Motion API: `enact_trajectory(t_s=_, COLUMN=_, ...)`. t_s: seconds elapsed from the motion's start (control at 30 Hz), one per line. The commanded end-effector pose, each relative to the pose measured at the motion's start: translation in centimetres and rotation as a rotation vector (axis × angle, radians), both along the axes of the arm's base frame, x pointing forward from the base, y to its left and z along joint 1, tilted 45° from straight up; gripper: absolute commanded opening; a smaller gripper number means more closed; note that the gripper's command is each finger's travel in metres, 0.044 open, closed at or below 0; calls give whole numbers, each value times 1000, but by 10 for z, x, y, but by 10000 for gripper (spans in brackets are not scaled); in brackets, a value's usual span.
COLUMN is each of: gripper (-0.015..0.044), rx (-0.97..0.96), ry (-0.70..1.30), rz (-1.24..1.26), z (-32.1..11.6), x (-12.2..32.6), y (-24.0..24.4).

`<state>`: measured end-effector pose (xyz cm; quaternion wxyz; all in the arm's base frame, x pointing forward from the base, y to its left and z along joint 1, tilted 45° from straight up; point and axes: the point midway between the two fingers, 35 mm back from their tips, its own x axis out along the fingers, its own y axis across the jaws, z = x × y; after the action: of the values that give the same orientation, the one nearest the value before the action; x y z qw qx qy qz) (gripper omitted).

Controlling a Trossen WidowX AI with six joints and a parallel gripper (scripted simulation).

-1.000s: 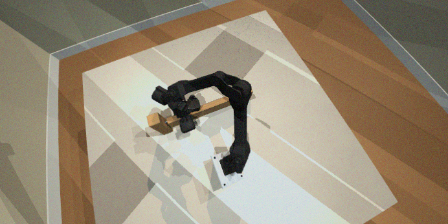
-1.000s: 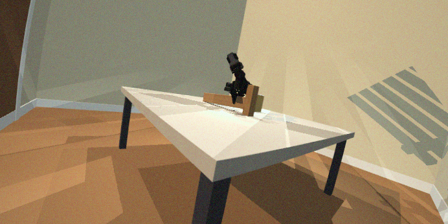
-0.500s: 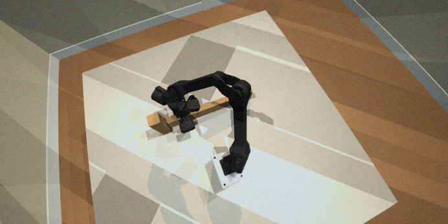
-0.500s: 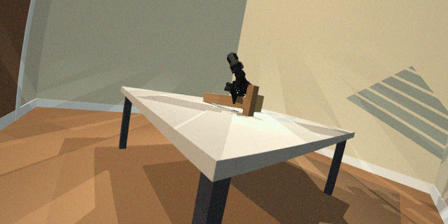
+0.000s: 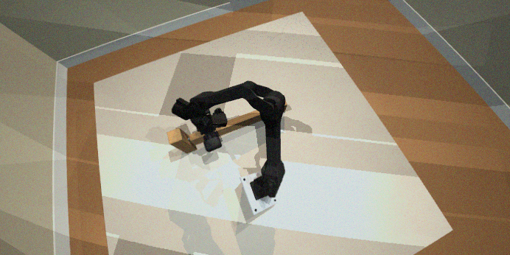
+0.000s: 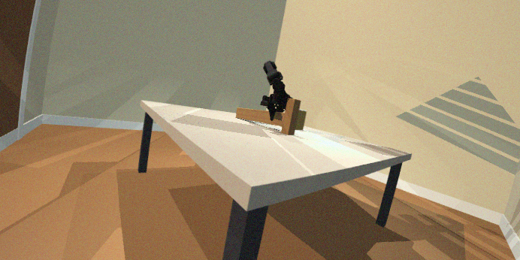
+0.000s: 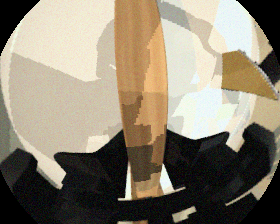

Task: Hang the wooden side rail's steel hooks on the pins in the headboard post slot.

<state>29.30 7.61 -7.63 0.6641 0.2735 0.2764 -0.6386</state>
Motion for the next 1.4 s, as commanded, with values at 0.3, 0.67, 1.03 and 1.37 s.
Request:
enact_trajectory(t_s=0.3, gripper=0, rx=7, ry=-7, rz=5, z=-1, x=0, y=6)
enact_trajectory(t_s=0.67, gripper=0, rx=7, ry=-7, rz=5, z=-2, x=1, y=6)
enact_trajectory(t_s=1.03, gripper=0, rx=7, ry=-7, rz=5, z=-3, x=1, y=4)
enact_trajectory(t_s=1.37, gripper=0, rx=7, ry=-7, rz=5, z=-4, x=1, y=3)
